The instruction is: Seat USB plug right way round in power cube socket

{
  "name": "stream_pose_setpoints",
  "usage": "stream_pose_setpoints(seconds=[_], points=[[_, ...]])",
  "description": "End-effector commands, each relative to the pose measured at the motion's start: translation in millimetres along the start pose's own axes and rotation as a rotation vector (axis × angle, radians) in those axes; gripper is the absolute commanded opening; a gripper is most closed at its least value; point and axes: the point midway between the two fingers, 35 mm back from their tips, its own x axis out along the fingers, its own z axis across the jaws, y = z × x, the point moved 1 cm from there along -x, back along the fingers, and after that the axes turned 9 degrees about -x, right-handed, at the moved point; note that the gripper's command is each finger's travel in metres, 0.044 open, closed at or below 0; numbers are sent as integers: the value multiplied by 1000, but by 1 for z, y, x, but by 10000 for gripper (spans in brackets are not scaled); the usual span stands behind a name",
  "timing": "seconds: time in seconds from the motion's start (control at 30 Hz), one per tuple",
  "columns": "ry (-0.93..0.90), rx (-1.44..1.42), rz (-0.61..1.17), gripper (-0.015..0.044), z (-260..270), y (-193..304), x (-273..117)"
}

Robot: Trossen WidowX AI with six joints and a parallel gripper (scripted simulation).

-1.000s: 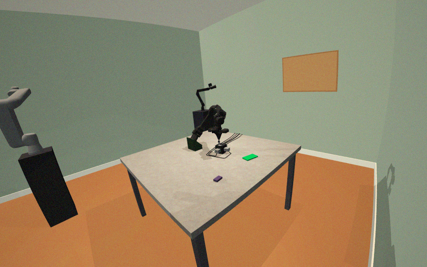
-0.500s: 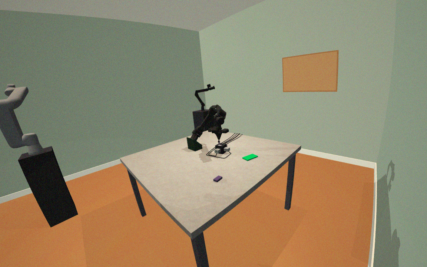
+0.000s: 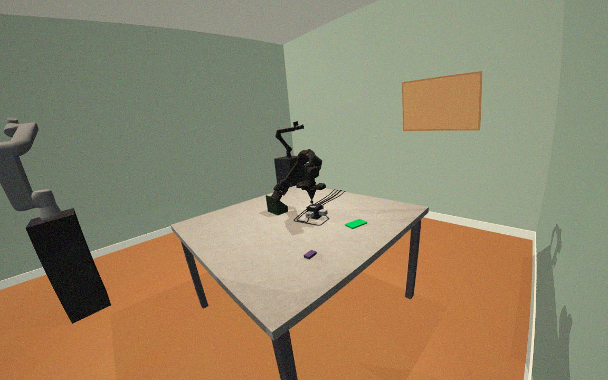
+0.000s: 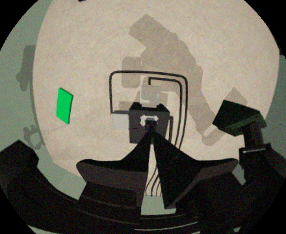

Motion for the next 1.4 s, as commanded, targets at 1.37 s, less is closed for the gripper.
stream_pose_setpoints(seconds=[1.37], points=[[-8,0,39,0,0,3,5]])
